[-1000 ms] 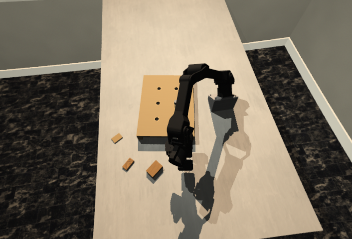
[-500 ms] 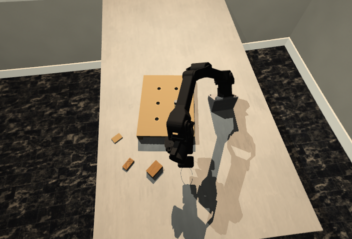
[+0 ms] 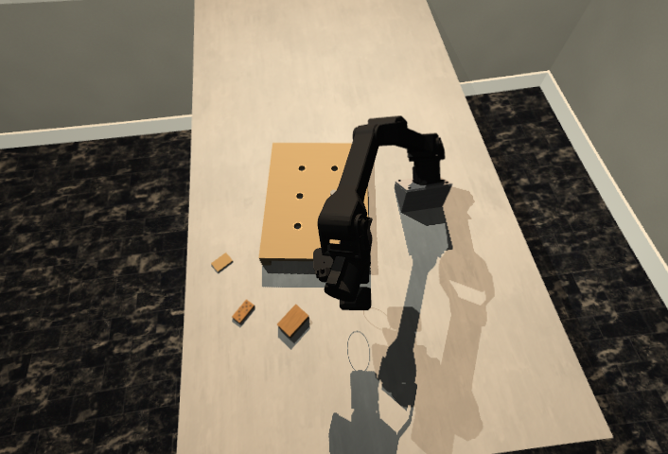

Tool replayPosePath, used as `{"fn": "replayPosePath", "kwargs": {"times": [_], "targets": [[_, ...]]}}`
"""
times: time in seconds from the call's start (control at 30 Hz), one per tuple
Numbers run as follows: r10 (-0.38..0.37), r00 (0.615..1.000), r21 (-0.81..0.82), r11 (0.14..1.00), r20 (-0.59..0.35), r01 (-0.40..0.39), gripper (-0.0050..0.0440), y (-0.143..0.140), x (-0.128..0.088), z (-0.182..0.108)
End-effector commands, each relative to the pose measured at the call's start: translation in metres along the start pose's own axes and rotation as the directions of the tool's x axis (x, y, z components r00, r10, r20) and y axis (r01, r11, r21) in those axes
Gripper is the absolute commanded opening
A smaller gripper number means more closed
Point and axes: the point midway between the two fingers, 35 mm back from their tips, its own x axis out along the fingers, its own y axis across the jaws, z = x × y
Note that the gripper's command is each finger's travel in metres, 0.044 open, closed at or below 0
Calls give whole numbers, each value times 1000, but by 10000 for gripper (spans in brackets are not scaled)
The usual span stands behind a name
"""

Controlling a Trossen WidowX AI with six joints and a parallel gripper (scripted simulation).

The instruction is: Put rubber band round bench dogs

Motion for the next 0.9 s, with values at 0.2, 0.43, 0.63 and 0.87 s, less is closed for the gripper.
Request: {"fn": "replayPosePath", "kwargs": {"times": [0.2,0.43,0.63,0.87], "targets": [[44,999,15,999,18,-44,-50,-10,-27,8],[38,999,15,999,18,-39,-50,-50,-27,31],[35,999,19,999,18,-36,-50,-87,-25,47],[32,999,21,999,19,-33,-50,-112,-22,55]]}}
